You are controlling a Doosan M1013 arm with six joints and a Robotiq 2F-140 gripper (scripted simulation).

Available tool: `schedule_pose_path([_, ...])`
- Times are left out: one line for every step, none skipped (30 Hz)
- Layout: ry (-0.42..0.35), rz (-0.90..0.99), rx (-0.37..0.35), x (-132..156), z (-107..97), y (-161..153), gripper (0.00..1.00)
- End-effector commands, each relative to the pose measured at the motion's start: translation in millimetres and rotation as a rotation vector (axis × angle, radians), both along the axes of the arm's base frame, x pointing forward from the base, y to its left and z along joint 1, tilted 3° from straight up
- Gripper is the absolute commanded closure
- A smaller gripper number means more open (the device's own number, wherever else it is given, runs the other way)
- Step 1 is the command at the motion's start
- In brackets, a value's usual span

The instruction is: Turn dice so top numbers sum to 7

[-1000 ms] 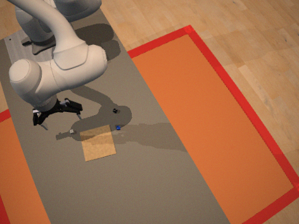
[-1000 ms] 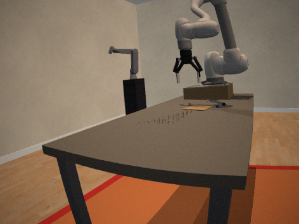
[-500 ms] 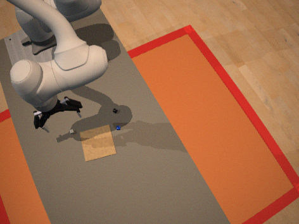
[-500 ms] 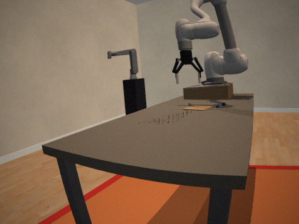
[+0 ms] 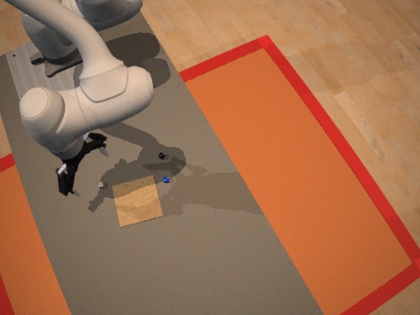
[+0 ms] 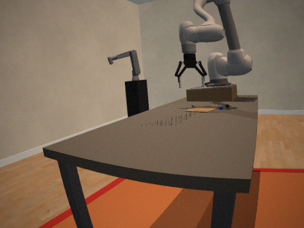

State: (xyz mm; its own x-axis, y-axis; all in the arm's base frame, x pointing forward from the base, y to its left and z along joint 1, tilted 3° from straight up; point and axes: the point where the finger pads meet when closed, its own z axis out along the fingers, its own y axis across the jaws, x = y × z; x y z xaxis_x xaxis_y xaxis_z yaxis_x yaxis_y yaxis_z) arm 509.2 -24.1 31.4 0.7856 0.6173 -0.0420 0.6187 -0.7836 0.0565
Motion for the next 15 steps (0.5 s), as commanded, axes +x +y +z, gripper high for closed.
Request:
schedule_pose_path([0.01, 0.158, 0.015, 0.0, -3.8, -0.1, 0.0])
schedule_pose_path([0.014, 0.211, 0.015, 0.0, -5.1, -0.1, 0.0])
schedule_pose_path([0.016, 0.253, 0.015, 0.0, -6.2, -0.1, 0.0])
schedule_pose_path([0.017, 0.26, 0.015, 0.0, -6.4, -0.2, 0.0])
schedule_pose_path([0.022, 0.336, 0.014, 0.0, -8.3, -0.2, 0.0])
schedule_pose_path([0.023, 0.359, 0.014, 0.0, -8.8, -0.2, 0.0])
schedule_pose_path([0.026, 0.413, 0.014, 0.0, -10.2, -0.3, 0.0])
schedule_pose_path([0.029, 0.451, 0.014, 0.0, -11.2, -0.3, 0.0])
schedule_pose_path([0.032, 0.495, 0.014, 0.0, -12.3, -0.4, 0.0])
schedule_pose_path([0.034, 0.535, 0.014, -0.1, -13.3, -0.4, 0.0])
schedule_pose_path([0.037, 0.58, 0.014, -0.1, -14.4, -0.4, 0.0])
schedule_pose_path([0.039, 0.61, 0.014, -0.1, -15.2, -0.4, 0.0])
schedule_pose_path([0.042, 0.663, 0.013, -0.1, -16.5, -0.5, 0.0])
schedule_pose_path([0.042, 0.663, 0.013, -0.1, -16.5, -0.5, 0.0])
schedule_pose_path([0.042, 0.663, 0.013, -0.1, -16.5, -0.5, 0.0])
